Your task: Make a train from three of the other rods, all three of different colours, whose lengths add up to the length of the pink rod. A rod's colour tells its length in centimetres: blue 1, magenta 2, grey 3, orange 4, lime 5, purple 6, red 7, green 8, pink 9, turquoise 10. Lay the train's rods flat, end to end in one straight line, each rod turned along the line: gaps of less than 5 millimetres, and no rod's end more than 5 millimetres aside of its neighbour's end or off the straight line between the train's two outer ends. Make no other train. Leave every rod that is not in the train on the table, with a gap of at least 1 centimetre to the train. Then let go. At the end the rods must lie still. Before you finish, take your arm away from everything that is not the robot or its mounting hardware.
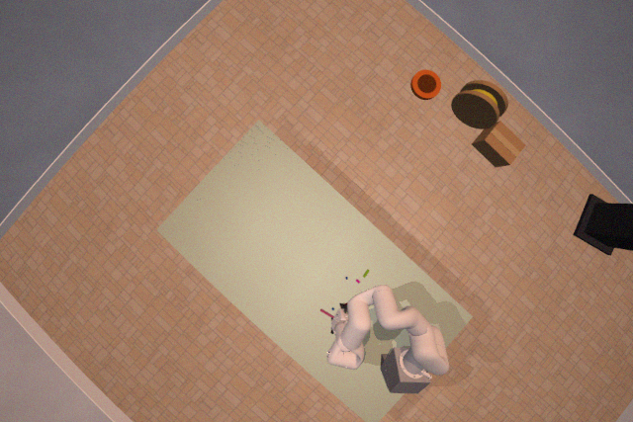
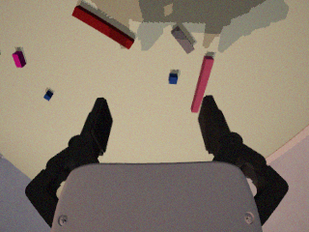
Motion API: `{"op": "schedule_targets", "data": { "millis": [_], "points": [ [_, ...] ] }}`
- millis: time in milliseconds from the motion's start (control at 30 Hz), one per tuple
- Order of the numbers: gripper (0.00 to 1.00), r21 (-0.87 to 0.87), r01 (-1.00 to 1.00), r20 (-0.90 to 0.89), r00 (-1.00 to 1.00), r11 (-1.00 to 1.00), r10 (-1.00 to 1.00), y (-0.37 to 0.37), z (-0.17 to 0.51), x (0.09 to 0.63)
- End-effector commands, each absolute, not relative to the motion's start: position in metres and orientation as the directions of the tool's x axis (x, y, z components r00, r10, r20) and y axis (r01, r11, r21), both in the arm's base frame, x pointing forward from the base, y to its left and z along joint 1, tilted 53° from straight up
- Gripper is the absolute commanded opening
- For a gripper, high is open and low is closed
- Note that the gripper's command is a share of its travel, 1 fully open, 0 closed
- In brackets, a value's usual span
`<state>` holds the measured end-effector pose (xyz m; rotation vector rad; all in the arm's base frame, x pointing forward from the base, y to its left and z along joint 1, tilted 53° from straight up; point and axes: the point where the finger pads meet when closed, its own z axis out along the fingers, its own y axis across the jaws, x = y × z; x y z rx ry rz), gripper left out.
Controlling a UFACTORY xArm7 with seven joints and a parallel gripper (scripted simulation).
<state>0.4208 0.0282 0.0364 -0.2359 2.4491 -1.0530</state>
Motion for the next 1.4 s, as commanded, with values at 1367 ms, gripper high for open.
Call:
{"op": "schedule_targets", "data": {
  "millis": [1367],
  "points": [
    [1.0, -0.521, -0.846, 0.599, -0.268, -0.113, -0.754, 0.05, 0.028, 0.427]
  ]
}}
